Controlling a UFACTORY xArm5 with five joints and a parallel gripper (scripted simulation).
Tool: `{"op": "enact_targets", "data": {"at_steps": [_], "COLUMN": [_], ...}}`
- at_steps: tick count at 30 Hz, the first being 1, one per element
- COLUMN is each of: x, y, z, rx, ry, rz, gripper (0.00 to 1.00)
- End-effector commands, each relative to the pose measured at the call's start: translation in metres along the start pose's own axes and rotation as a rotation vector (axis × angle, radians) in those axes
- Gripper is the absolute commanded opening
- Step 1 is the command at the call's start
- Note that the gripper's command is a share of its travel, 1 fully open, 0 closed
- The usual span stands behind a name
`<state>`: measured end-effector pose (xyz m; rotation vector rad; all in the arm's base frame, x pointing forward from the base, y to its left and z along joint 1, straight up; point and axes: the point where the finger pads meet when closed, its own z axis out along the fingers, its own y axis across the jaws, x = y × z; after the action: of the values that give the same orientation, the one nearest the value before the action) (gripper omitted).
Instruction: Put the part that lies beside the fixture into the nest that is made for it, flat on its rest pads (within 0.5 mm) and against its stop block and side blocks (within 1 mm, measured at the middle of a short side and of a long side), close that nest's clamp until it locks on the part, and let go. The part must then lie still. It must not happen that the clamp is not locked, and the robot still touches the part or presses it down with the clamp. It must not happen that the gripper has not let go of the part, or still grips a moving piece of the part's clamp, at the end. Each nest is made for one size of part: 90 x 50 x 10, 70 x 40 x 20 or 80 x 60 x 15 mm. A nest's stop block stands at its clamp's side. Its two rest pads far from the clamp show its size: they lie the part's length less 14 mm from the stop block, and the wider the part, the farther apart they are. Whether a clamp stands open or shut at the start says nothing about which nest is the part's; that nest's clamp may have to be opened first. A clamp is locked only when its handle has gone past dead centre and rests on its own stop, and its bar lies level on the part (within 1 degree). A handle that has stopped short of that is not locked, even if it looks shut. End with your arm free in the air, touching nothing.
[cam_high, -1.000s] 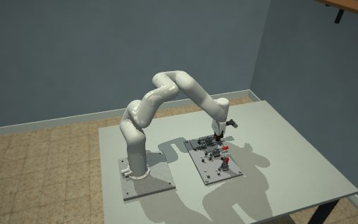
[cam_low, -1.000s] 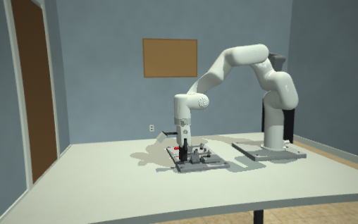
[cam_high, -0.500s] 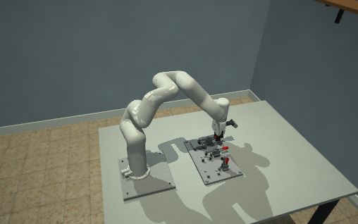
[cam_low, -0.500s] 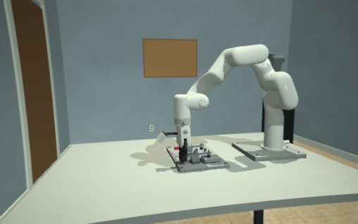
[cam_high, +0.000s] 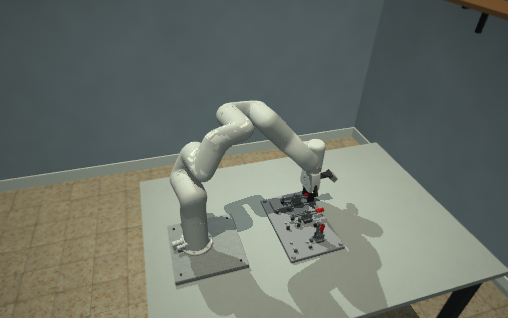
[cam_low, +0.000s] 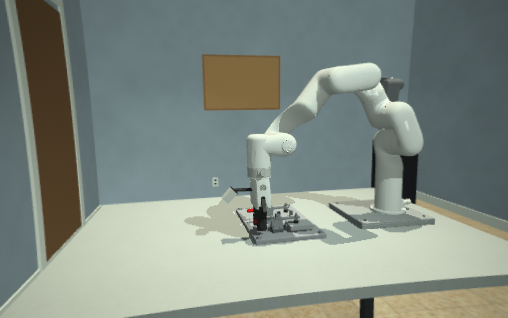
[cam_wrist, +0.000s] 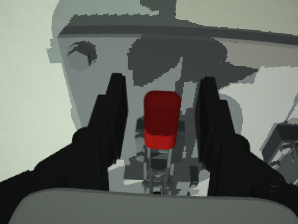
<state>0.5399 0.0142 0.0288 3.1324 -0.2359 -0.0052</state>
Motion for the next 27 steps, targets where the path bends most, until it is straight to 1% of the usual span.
{"op": "enact_targets", "data": {"at_steps": [1, 17, 20, 22, 27], "x": [0.002, 0.002, 0.002, 0.002, 0.002], "y": [0.0, 0.0, 0.0, 0.0, 0.0], "z": [-0.002, -0.004, -0.009, -0.009, -0.026], "rx": [0.001, 0.001, 0.001, 0.001, 0.001], "ry": [0.005, 0.005, 0.005, 0.005, 0.005], "rz": [0.0, 0.0, 0.0, 0.0, 0.0], "gripper": [0.47, 0.47, 0.47, 0.47, 0.47]}}
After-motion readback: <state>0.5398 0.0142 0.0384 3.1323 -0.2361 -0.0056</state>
